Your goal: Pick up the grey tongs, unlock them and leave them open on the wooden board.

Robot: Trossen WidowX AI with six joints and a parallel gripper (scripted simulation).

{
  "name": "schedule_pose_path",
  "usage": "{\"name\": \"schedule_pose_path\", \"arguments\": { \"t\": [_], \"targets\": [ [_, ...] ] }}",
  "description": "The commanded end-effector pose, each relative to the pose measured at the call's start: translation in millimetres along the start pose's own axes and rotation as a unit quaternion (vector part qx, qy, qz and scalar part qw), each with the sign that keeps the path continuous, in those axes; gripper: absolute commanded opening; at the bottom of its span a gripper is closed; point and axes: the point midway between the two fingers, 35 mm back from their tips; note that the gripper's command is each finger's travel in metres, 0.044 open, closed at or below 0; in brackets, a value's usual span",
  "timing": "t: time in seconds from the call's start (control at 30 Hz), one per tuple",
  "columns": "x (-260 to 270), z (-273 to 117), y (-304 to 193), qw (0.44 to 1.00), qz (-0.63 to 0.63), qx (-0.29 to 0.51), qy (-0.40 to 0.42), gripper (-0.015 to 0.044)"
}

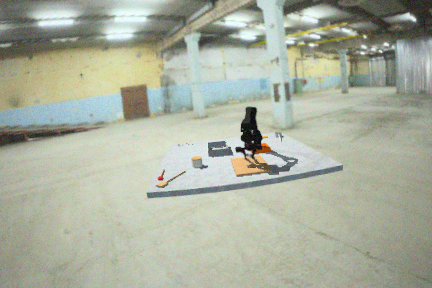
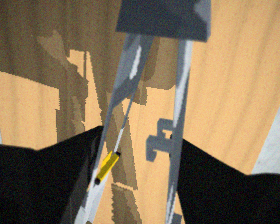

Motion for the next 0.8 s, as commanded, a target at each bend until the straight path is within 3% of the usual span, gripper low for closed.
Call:
{"name": "schedule_pose_path", "arguments": {
  "t": [0.0, 0.17, 0.37, 0.63, 0.77],
  "targets": [
    [0.0, -0.2, 0.1, 1.000, 0.000, 0.000, 0.000, 0.0323],
    [0.0, -0.2, 0.1, 1.000, 0.000, 0.000, 0.000, 0.0440],
    [23.6, -16.5, 0.8, 1.000, 0.000, 0.001, 0.002, 0.0440],
    [123.5, -92.0, -22.8, 1.000, -0.002, 0.003, 0.005, 0.0440],
    [145.8, -111.3, -35.5, 1.000, -0.003, 0.004, 0.006, 0.0440]
  ]
}}
Point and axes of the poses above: the point midway between the two fingers, 35 mm back from their tips, its own z axis out along the fingers, its own x axis across the jaws, y = z × x, and after that the axes turned 13 degrees about z, right-handed
